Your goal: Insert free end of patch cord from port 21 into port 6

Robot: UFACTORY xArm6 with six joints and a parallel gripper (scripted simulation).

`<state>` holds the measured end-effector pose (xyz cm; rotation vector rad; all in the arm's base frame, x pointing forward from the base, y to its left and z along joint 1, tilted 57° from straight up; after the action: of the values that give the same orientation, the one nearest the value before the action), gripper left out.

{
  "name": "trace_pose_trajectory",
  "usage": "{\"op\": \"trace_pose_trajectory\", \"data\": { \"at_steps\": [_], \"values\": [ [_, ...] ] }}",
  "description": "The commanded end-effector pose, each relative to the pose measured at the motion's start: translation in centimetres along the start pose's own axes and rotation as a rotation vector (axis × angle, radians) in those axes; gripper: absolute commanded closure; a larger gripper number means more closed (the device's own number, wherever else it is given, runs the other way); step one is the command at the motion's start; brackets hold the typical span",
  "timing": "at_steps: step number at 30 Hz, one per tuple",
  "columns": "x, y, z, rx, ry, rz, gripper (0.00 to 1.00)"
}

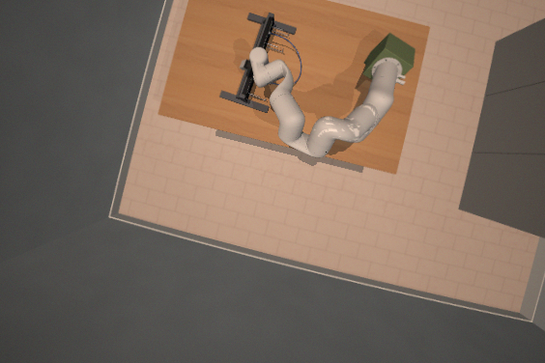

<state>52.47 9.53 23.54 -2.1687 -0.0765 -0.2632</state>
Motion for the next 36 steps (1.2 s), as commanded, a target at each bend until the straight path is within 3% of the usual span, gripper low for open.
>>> {"op": "trace_pose_trajectory", "data": {
  "at_steps": [1, 36],
  "values": [
    [0.29, -0.03, 0.04, -0.001, 0.003, -0.001, 1.00],
    [1.10, -0.01, 0.24, -0.001, 0.005, -0.001, 1.00]
  ]
}}
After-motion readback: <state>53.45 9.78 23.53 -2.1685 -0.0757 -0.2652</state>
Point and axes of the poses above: the point where the finger pads meet when closed, its own z axis out along the fingers, its own y axis across the jaws, x = y × z, the point moved 10 cm from there along -z, back along the fingers, and after that the axes turned 2 degrees about -z, right-handed, at the moved point
